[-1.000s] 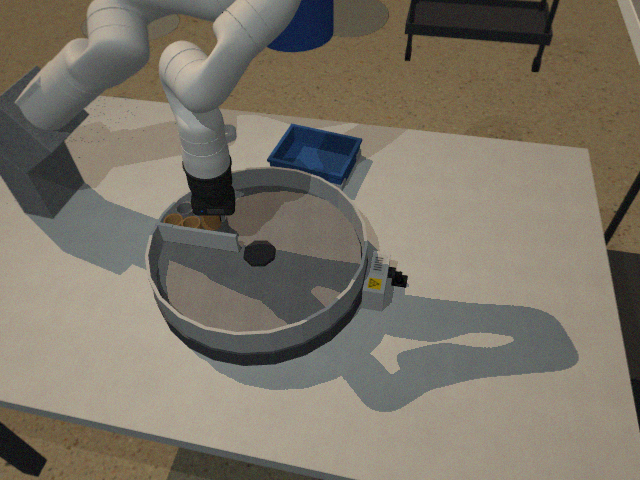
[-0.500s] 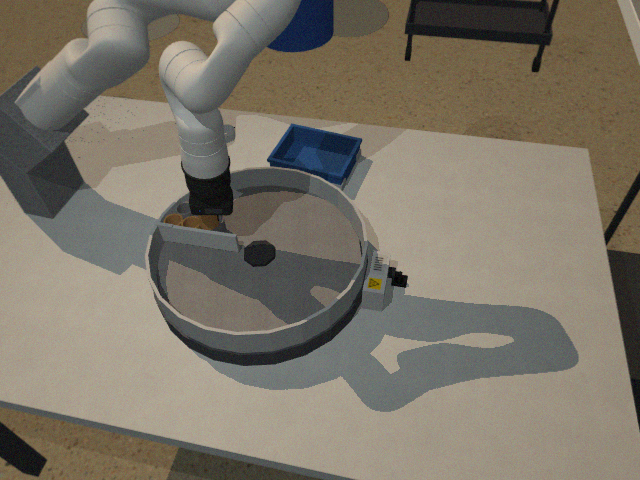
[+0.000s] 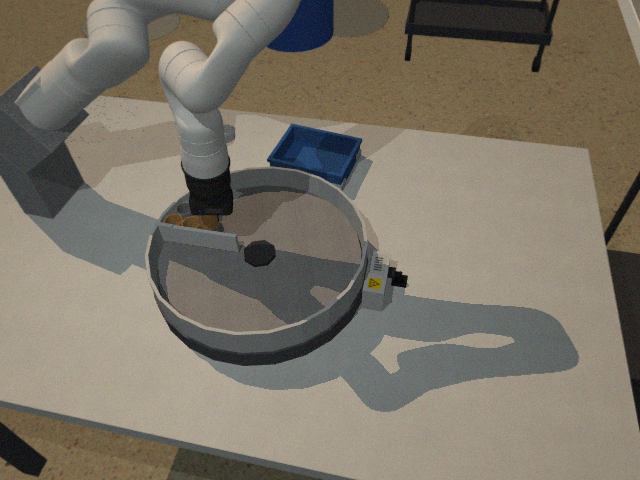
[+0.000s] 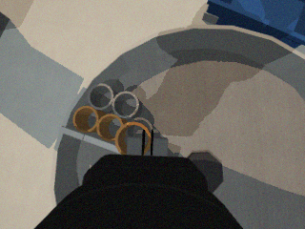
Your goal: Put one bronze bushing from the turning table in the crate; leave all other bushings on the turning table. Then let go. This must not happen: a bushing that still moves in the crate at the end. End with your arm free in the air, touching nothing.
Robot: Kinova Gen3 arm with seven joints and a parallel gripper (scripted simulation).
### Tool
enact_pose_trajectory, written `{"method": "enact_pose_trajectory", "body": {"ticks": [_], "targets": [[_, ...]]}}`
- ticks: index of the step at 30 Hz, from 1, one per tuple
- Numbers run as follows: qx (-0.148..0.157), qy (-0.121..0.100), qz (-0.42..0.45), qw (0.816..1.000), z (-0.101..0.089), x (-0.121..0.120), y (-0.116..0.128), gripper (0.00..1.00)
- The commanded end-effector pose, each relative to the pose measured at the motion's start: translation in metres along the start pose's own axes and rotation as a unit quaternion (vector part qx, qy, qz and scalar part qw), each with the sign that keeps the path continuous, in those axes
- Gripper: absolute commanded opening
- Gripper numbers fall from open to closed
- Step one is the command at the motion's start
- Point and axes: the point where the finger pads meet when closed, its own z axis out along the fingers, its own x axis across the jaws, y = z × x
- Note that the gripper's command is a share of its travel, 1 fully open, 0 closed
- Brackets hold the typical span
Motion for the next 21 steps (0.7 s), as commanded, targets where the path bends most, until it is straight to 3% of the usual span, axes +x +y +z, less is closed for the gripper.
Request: {"method": "enact_pose_trajectory", "body": {"ticks": [1, 4, 5, 9, 21], "targets": [[-0.058, 0.048, 0.004, 0.997, -0.0001, -0.0004, -0.0004, 0.0], [-0.058, 0.048, 0.004, 0.997, -0.0001, -0.0004, -0.0004, 0.0], [-0.012, 0.01, 0.001, 1.0, -0.0002, 0.0, 0.0, 0.0], [-0.058, 0.048, 0.004, 0.997, -0.0001, -0.0004, -0.0004, 0.0], [-0.058, 0.048, 0.004, 0.997, -0.0001, -0.0004, -0.0004, 0.0]]}}
